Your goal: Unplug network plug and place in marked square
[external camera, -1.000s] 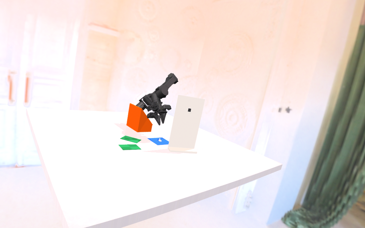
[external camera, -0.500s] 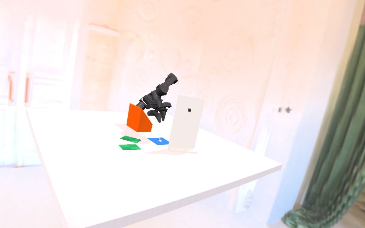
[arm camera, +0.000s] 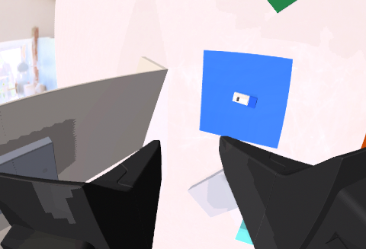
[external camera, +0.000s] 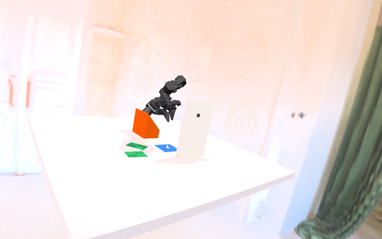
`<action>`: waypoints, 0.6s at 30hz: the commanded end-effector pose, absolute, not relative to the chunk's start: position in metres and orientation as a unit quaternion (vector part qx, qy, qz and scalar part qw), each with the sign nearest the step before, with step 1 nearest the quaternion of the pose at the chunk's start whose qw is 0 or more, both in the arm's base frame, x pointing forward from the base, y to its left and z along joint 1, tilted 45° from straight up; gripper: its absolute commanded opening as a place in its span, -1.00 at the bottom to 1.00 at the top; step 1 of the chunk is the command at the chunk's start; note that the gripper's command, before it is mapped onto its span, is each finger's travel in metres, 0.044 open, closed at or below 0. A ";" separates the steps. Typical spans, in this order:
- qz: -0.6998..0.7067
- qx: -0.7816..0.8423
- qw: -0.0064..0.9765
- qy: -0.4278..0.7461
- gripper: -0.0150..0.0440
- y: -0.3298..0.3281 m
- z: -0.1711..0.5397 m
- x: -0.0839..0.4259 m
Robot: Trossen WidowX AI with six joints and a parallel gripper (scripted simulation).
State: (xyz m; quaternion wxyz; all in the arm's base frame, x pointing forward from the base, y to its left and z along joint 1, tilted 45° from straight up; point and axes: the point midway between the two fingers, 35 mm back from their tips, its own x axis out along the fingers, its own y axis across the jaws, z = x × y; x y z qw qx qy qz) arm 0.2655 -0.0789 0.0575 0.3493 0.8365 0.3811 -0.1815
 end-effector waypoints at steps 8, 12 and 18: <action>-0.175 0.838 0.352 0.379 0.04 -0.103 0.087 0.260; -0.173 0.839 0.351 0.378 0.04 -0.110 0.098 0.257; -0.171 0.840 0.351 0.377 0.13 -0.114 0.106 0.254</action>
